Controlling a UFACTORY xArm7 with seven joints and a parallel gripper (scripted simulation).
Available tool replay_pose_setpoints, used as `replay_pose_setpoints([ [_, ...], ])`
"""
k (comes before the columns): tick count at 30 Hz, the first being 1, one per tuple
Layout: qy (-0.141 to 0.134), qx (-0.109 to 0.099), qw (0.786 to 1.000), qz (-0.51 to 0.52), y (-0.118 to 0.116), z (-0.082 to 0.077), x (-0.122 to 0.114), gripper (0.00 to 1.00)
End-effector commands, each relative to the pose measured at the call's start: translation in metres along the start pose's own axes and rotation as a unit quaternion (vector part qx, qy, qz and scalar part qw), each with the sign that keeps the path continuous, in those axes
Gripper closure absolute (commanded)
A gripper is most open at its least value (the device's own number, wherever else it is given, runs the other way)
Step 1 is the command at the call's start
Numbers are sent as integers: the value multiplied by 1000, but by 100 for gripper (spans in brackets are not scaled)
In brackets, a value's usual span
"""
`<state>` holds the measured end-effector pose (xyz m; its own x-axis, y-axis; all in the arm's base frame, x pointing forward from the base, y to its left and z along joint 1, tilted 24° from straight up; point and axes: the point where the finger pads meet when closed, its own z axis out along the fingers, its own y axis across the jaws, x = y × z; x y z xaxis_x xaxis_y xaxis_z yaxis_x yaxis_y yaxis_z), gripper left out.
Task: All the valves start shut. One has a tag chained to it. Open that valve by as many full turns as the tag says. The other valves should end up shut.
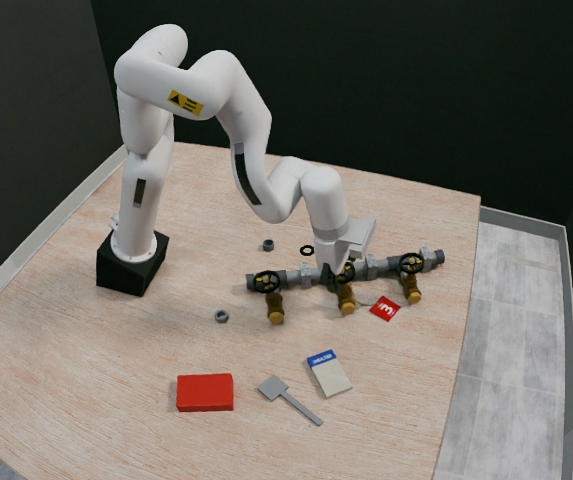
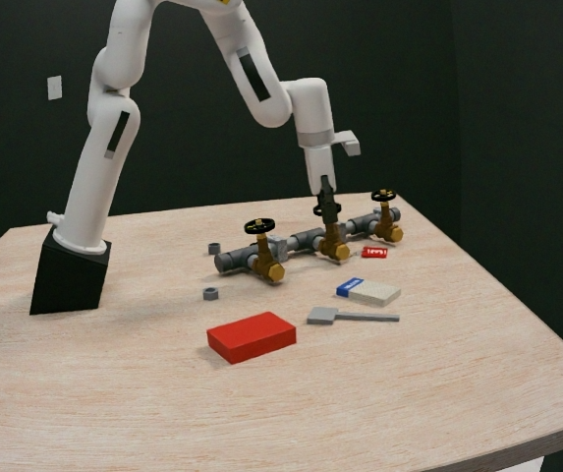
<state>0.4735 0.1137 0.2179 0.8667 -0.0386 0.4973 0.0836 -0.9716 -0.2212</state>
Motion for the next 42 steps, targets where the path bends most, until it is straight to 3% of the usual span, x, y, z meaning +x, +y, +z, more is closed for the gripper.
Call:
replay_pose_setpoints([
  [1,8,-14,990,138,-1,-1,2,0],
  [7,12,-6,960,281,-1,-1,2,0],
  [14,17,-2,893,450,-1,-1,2,0],
  [16,17,-2,893,450,-1,-1,2,0],
  [17,19,-6,857,515,-1,-1,2,0],
  [21,23,-13,813,581,-1,-1,2,0],
  [24,28,-31,772,634,-1,-1,2,0],
  [37,30,-34,767,640,-1,-1,2,0],
  [38,30,-34,767,640,-1,-1,2,100],
  [42,30,-34,767,640,-1,-1,2,100],
])
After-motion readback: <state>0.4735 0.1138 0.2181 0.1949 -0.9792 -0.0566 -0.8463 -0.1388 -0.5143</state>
